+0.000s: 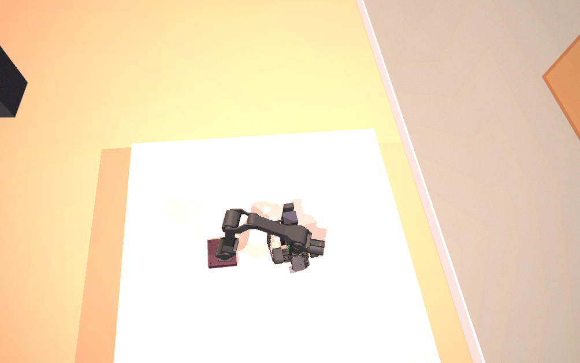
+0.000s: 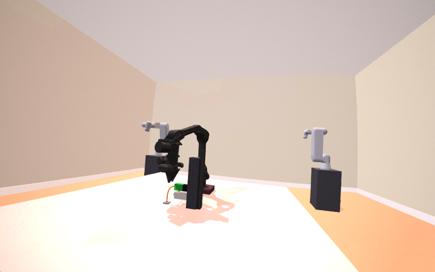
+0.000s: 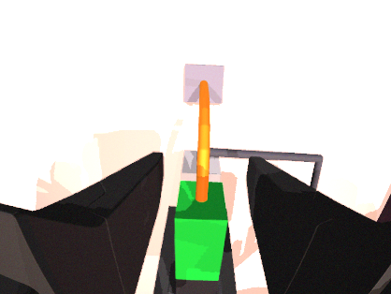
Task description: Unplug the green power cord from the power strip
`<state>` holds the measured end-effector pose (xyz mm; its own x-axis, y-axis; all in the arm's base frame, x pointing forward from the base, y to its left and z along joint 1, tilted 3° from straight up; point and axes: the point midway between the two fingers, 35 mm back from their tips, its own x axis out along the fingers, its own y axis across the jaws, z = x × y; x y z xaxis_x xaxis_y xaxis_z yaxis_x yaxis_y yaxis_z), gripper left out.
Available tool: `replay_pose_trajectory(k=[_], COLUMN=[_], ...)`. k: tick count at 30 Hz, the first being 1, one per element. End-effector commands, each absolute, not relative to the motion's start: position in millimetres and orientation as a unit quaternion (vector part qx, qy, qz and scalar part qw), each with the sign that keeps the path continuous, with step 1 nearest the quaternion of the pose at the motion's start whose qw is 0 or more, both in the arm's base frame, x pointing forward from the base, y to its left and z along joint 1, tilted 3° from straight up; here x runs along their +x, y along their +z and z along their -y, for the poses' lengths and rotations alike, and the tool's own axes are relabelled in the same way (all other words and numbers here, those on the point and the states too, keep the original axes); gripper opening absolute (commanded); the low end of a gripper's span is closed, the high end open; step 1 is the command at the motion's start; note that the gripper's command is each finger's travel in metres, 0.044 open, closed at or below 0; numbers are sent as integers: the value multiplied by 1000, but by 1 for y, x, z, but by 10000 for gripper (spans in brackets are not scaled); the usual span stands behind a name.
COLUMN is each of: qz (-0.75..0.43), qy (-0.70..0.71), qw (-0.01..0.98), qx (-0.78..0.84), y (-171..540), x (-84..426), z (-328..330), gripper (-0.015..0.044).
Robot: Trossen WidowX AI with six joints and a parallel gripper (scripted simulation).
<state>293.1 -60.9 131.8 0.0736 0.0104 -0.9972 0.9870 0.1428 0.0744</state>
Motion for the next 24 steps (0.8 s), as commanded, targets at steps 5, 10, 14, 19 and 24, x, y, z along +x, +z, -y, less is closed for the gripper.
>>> replay_pose_trajectory(k=[5, 10, 14, 19, 24], qz=[-525, -526, -526, -526, -526], qy=[-437, -437, -437, -437, -437], qw=[548, 548, 548, 548, 548], qx=[482, 482, 482, 482, 482], y=[129, 129, 130, 130, 130], x=[293, 292, 292, 290, 289], z=[57, 48, 42, 34, 25], gripper=[160, 160, 160, 160, 160])
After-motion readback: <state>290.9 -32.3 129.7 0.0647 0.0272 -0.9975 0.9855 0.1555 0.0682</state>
